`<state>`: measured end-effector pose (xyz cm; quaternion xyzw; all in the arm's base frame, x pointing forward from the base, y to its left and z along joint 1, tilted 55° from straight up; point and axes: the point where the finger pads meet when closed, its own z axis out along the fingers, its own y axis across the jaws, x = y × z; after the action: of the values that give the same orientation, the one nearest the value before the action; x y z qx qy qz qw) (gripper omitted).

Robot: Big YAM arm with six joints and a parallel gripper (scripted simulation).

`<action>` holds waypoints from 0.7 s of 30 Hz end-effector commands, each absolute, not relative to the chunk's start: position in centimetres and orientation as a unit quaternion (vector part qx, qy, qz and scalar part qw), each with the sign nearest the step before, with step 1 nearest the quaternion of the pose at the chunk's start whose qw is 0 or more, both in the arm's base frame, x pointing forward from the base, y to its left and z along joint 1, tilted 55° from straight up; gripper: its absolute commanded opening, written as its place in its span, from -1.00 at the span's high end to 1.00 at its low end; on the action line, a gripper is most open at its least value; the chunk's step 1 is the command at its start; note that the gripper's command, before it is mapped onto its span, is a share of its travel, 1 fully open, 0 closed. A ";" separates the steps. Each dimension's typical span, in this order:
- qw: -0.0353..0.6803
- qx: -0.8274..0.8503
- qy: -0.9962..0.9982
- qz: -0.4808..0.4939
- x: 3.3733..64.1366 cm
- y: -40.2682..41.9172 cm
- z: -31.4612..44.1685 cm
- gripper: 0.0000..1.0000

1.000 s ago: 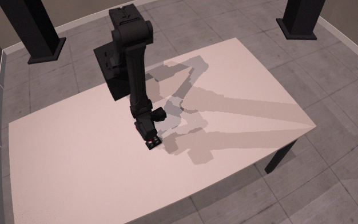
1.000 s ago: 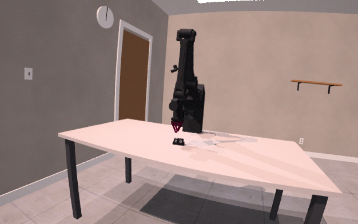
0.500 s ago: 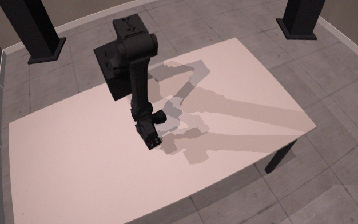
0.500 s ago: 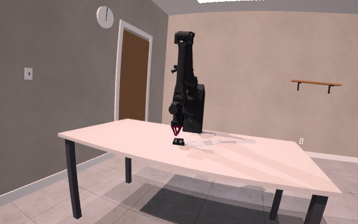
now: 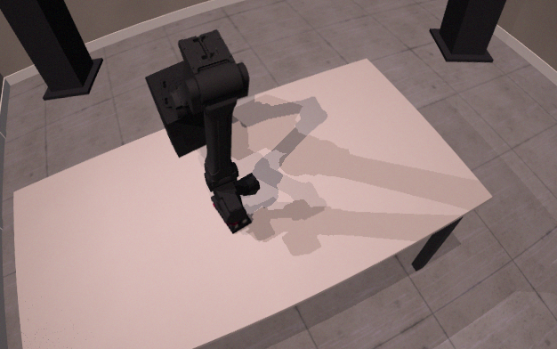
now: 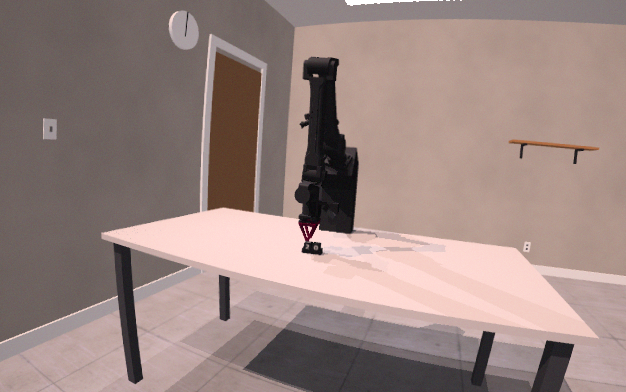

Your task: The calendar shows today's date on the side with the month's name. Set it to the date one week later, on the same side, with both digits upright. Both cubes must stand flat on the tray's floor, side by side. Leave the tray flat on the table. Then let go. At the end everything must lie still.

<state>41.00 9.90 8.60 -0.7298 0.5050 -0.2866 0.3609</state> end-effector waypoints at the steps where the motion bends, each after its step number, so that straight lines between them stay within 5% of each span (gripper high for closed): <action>1: 0.370 -0.728 0.502 -0.287 40.9 10.6 8.8 0.11; 21: 0.368 -0.729 0.502 -0.285 40.9 10.6 8.6 0.11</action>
<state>41.03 9.90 8.65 -0.7293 0.5046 -0.2874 0.3617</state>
